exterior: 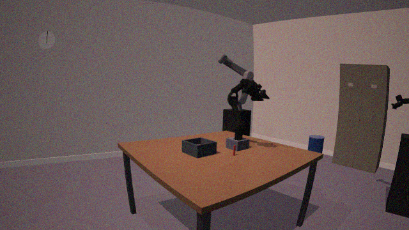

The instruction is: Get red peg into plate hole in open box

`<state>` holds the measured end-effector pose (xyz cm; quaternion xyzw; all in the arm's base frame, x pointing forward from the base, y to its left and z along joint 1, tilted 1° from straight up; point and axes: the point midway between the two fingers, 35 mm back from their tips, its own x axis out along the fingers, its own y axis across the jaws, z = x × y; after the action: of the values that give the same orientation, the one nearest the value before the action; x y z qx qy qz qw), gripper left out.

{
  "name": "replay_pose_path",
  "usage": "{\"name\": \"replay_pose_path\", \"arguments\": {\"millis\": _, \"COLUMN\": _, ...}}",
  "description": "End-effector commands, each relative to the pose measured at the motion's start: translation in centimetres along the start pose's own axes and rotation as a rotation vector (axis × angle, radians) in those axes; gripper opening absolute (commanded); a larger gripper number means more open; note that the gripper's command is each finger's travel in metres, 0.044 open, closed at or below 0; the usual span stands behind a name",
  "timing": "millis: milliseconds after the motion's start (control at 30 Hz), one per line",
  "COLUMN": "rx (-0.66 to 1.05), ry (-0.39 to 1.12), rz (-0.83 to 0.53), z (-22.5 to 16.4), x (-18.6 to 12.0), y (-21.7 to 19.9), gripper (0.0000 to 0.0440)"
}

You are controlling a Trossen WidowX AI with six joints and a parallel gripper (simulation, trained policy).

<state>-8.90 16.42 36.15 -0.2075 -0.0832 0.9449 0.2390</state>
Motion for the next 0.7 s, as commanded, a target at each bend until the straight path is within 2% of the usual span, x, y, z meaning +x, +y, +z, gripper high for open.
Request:
{"name": "replay_pose_path", "arguments": {"millis": 0, "rx": 0.084, "ry": 0.051, "rz": -0.039, "z": -1.1, "x": -0.2, "y": -0.5, "gripper": 0.0440}}
{"name": "replay_pose_path", "arguments": {"millis": 667, "rx": 0.669, "ry": 0.294, "rz": -0.336, "z": -7.8, "x": -2.7, "y": -3.1, "gripper": 0.0440}}
